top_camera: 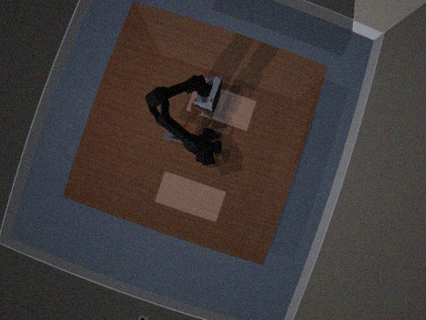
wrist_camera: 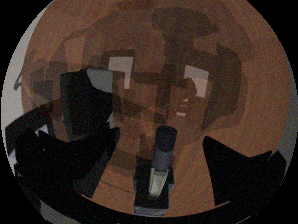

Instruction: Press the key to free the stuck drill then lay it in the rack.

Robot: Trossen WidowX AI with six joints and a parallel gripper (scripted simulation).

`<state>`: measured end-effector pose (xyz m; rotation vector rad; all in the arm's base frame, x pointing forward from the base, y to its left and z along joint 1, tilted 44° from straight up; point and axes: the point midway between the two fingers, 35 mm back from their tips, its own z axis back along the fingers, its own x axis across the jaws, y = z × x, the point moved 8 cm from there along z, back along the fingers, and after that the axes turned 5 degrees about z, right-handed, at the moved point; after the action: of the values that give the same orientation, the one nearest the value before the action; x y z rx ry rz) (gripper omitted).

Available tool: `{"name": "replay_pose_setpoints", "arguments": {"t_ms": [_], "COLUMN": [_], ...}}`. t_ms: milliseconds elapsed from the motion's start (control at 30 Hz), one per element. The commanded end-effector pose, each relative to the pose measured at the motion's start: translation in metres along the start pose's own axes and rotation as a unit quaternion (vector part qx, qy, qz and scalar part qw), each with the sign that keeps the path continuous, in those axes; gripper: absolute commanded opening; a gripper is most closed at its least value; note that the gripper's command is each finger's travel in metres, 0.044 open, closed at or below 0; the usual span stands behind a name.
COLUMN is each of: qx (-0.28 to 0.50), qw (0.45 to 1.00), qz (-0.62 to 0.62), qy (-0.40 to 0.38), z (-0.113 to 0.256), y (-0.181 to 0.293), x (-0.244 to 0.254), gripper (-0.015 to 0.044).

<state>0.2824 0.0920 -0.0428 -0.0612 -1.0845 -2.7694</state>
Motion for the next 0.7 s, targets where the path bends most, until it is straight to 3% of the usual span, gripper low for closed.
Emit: {"name": "replay_pose_setpoints", "arguments": {"t_ms": [0,33,567,667], "qx": [0.003,0.003,0.000,0.000], "qw": [1.000,1.000,1.000,1.000], "qz": [0.001,0.001,0.000,0.000], "qy": [0.000,0.000,0.000,0.000], "z": [-0.0016,-0.0017,-0.0002,-0.0002], "y": [0.0020,0.0022,0.0005,0.0005], "x": [0.0014,0.0015,0.0002,0.0002], "gripper": [0.0440,0.0440,0.0020,0.0000]}}
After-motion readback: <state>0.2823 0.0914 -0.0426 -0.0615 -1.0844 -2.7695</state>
